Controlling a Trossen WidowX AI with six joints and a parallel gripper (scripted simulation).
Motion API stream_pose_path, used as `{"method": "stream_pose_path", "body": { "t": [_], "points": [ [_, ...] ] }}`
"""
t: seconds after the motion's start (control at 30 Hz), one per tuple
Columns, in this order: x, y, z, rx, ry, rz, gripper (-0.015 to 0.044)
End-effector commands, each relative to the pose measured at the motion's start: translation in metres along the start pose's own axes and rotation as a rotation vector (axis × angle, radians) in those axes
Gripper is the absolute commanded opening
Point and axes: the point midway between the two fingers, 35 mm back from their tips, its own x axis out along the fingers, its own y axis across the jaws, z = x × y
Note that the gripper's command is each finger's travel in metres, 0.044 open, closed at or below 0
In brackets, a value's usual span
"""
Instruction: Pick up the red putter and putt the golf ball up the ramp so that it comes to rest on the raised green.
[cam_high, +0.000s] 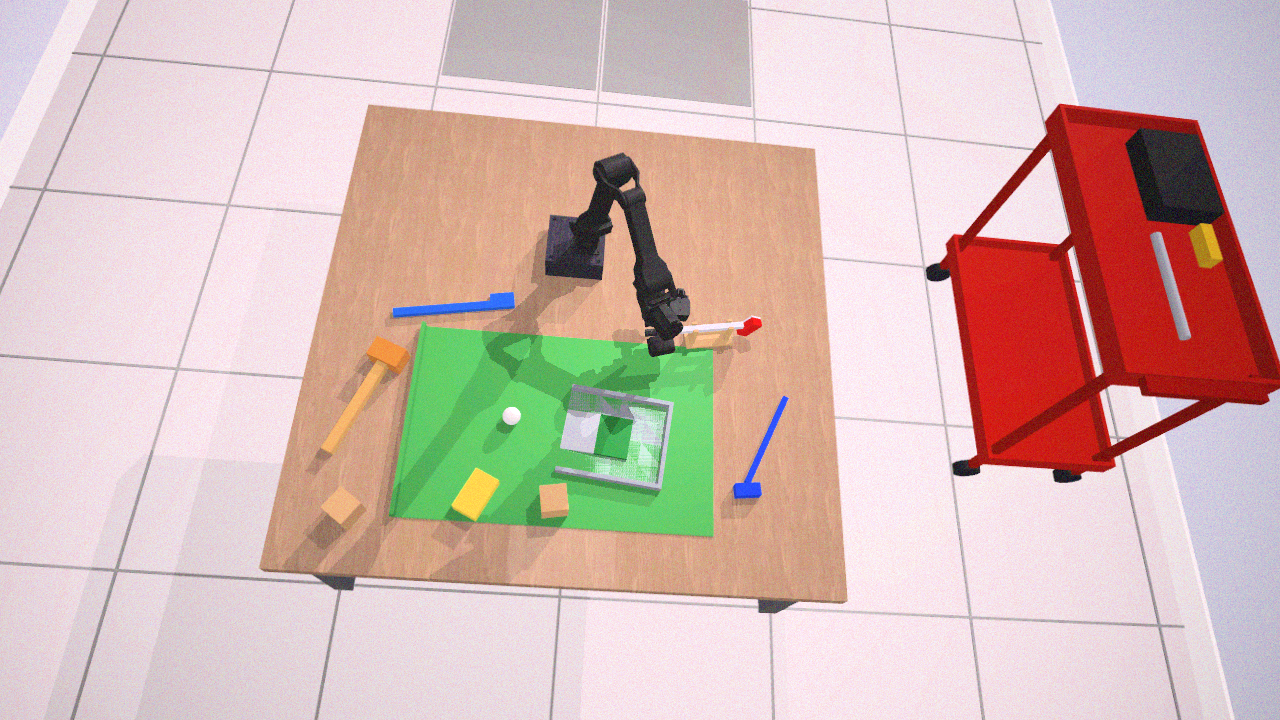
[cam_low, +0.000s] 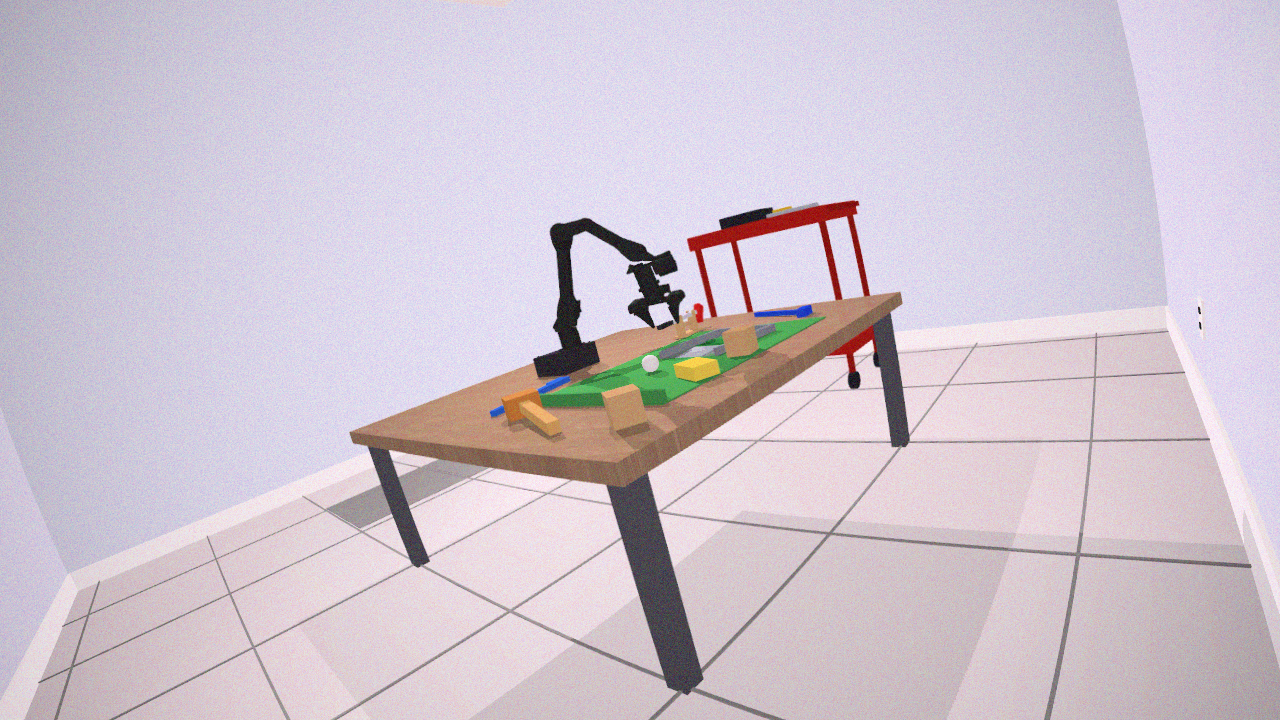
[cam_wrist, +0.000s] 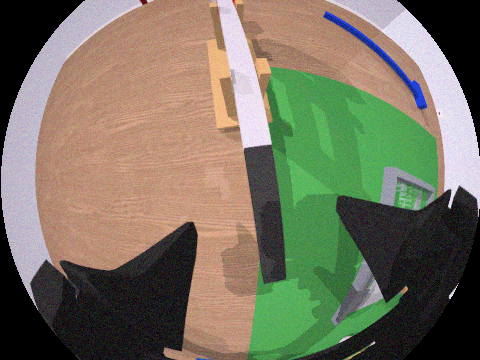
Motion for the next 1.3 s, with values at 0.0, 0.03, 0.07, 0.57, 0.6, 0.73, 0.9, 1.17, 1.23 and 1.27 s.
{"method": "stream_pose_path", "body": {
  "t": [0.0,0.03,0.07,0.57,0.6,0.73,0.9,1.17,1.23,1.27],
  "points": [
    [0.008,0.002,-0.003,0.003,0.008,0.011,0.0440],
    [0.008,0.002,-0.003,0.003,0.008,0.011,0.0440],
    [0.008,0.002,-0.004,0.003,0.008,0.011,0.0440],
    [0.028,0.002,-0.009,0.003,0.008,0.011,0.0440],
    [0.029,0.003,-0.009,0.003,0.008,0.011,0.0440],
    [0.030,0.003,-0.010,0.003,0.008,0.011,0.0440],
    [0.027,0.001,-0.008,-0.003,0.001,0.003,0.0387],
    [0.027,0.001,-0.008,-0.003,0.001,0.003,0.0177],
    [0.027,0.001,-0.008,-0.003,0.001,0.003,0.0125],
    [0.027,0.001,-0.008,-0.003,0.001,0.003,0.0099]
  ]
}}
